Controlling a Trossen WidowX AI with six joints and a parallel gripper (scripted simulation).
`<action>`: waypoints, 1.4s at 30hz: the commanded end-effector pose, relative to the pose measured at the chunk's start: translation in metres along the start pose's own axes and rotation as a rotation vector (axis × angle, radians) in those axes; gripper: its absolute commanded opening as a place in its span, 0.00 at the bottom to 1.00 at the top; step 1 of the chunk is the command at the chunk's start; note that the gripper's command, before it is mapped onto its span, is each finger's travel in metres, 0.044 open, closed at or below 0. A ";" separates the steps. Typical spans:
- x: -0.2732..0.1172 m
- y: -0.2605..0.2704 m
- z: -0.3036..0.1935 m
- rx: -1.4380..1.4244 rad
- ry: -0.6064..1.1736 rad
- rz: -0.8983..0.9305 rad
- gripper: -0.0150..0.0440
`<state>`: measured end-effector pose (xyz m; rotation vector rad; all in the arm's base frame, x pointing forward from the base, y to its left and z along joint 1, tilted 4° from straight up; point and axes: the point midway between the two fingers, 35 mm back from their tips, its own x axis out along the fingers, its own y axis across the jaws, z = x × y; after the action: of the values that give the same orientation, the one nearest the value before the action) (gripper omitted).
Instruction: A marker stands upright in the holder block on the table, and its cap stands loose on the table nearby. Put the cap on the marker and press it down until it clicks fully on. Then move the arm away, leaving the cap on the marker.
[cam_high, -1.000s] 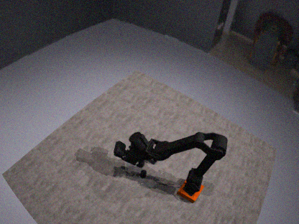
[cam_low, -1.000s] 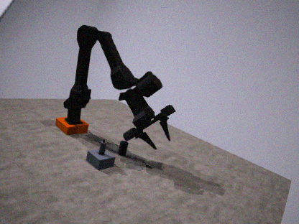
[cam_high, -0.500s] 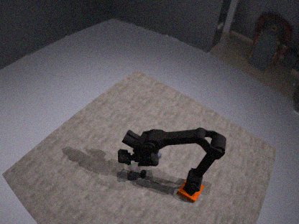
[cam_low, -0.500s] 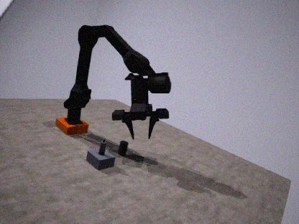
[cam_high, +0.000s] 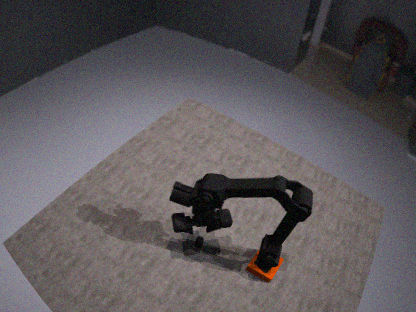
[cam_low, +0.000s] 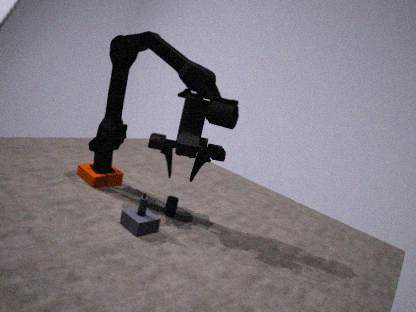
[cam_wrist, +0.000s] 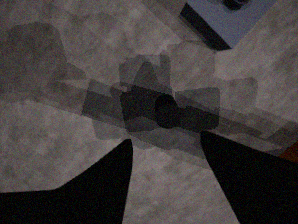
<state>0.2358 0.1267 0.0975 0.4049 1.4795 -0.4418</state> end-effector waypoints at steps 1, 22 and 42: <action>0.023 -0.006 -0.004 -0.006 0.009 -0.027 0.68; 0.055 -0.006 -0.001 -0.006 0.009 -0.027 0.68; 0.087 -0.007 -0.003 -0.006 0.009 -0.028 0.68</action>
<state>0.2356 0.1211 0.0172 0.3940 1.4920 -0.4521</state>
